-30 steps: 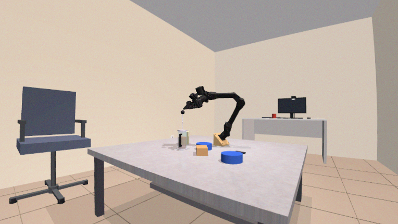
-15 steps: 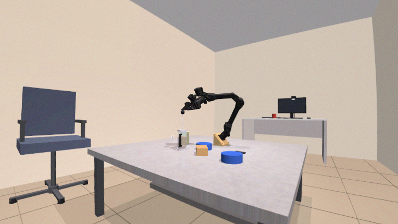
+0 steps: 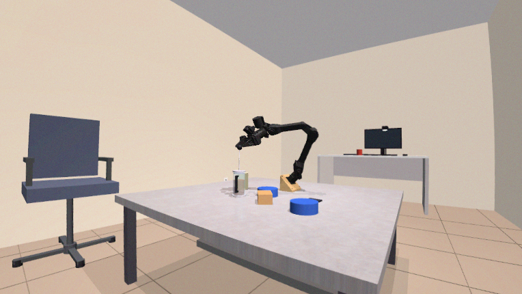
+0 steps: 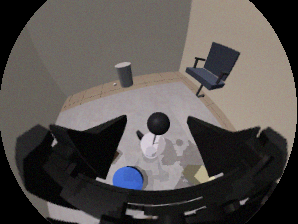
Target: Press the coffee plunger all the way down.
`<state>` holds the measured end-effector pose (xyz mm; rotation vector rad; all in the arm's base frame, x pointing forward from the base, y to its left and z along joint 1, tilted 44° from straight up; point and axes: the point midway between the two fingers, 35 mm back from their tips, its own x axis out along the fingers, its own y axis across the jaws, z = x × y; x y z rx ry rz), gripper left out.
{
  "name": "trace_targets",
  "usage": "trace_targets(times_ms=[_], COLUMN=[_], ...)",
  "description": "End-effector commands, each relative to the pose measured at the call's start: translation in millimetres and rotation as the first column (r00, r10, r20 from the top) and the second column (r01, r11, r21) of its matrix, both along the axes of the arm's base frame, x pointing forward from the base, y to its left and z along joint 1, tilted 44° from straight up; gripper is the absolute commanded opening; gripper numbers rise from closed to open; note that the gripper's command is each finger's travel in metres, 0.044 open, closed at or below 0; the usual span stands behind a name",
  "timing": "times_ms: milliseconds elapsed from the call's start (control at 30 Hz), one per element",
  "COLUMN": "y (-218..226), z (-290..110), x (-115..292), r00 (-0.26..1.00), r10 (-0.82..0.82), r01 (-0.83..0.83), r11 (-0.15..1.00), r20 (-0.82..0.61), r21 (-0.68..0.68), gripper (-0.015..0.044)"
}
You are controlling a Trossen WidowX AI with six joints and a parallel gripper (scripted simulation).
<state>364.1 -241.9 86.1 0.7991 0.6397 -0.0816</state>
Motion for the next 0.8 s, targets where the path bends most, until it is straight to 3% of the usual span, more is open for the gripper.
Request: trace_targets(times_ms=[0, 300, 767], y=[0.9, 0.9, 2.4], z=[-3.1, -3.1, -5.3], x=[1.2, 1.2, 1.5], r00=[1.000, 1.000, 1.000], r10=[-0.005, -0.005, -0.005], r01=[0.005, 0.005, 0.005], r11=[1.000, 1.000, 1.000], r20=[-0.006, -0.006, -0.006], r21=[0.006, 0.006, 0.006], gripper=[0.0361, 0.0129, 0.0129])
